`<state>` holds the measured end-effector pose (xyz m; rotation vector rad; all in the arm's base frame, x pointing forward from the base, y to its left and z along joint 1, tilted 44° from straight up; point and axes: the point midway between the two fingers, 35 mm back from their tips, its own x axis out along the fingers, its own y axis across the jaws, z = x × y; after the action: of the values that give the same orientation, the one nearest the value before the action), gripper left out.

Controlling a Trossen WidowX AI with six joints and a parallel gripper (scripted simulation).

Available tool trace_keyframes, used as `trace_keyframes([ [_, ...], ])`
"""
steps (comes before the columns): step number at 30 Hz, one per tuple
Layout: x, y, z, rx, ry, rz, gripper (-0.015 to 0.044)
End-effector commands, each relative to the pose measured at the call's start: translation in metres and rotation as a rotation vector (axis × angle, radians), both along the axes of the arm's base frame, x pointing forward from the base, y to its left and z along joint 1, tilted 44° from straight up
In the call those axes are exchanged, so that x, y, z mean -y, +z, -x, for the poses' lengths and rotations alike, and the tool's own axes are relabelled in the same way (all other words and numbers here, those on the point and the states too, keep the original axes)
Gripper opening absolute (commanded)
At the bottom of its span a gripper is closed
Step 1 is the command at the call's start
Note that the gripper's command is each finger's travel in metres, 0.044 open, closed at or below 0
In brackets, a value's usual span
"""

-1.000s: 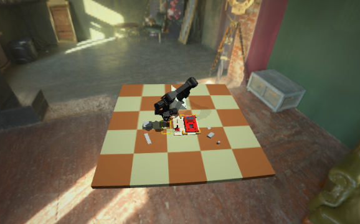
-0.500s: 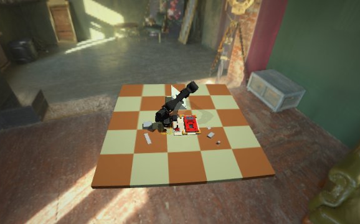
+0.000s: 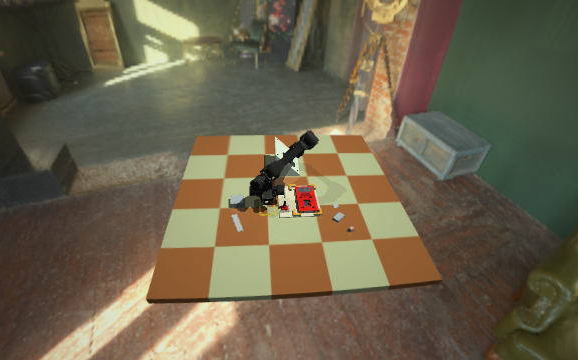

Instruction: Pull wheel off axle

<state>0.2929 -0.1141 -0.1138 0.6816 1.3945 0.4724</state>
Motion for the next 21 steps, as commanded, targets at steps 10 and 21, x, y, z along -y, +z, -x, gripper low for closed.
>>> trace_keyframes([
  [10, 0.036, 0.037, 0.007, 0.006, -0.015, 0.003, 0.0326],
  [21, 0.032, 0.095, 0.092, 0.001, -0.006, 0.004, 0.044],
])
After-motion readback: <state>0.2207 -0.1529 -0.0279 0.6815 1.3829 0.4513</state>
